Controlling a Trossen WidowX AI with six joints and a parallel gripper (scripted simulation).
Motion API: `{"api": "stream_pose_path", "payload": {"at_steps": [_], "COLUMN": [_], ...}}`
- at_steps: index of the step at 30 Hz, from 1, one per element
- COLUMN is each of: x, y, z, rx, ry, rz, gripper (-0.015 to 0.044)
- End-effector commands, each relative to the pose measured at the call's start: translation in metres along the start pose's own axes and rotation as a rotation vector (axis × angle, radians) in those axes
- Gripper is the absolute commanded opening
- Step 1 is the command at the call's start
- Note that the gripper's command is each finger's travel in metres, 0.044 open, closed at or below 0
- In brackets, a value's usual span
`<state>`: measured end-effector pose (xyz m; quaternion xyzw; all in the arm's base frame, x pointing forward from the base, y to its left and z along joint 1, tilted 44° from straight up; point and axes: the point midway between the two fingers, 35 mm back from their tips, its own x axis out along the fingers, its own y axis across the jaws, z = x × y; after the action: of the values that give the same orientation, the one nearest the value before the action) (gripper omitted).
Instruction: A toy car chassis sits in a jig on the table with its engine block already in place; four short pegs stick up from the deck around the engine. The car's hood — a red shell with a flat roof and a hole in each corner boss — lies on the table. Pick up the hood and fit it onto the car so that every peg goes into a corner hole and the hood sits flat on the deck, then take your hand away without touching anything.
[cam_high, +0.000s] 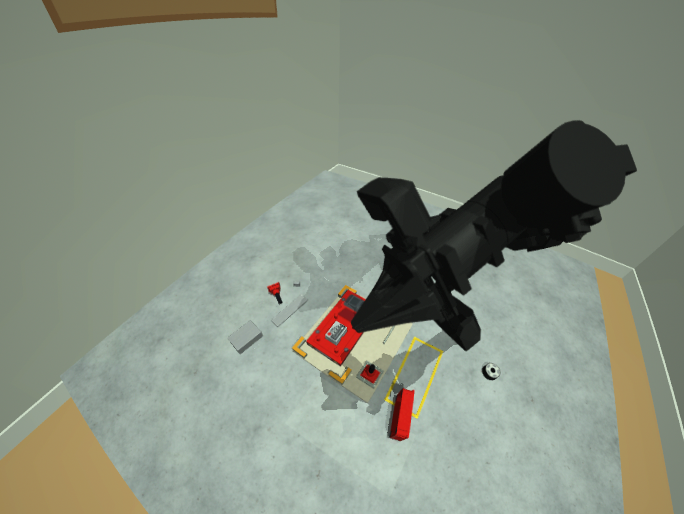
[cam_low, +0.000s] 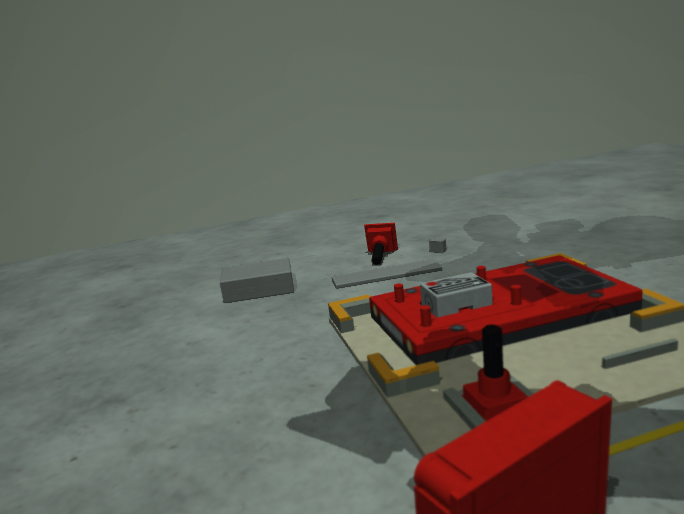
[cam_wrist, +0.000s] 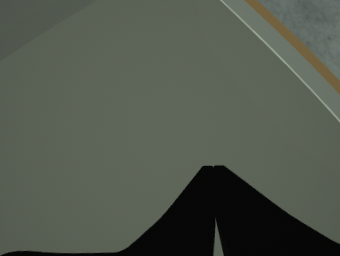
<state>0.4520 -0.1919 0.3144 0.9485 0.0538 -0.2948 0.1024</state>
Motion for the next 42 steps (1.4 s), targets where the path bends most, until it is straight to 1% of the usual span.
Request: {"api": "stream_pose_path", "payload": {"at_steps": [1,8,15,22,30,42], "x": [0.025,0.047,0.058,0.057,0.042,0.041], "y": [-0.044,-0.11,-0.178,-0.246,-0.32,-0.327], "z": [0.006,0.016,0.028,0.042,0.06,0.062], "rx": [0.042,0.093,0.145,0.196,0.252,0.256], "ry": [-0.06,-0.162,-0.289,-0.445,-0.656,-0.675], "rz": [-0.149,-0.351,-0.545,-0.726,-0.905,-0.918], "gripper": [0.0,0.0,0.0,0.0,0.0,0.0]}}
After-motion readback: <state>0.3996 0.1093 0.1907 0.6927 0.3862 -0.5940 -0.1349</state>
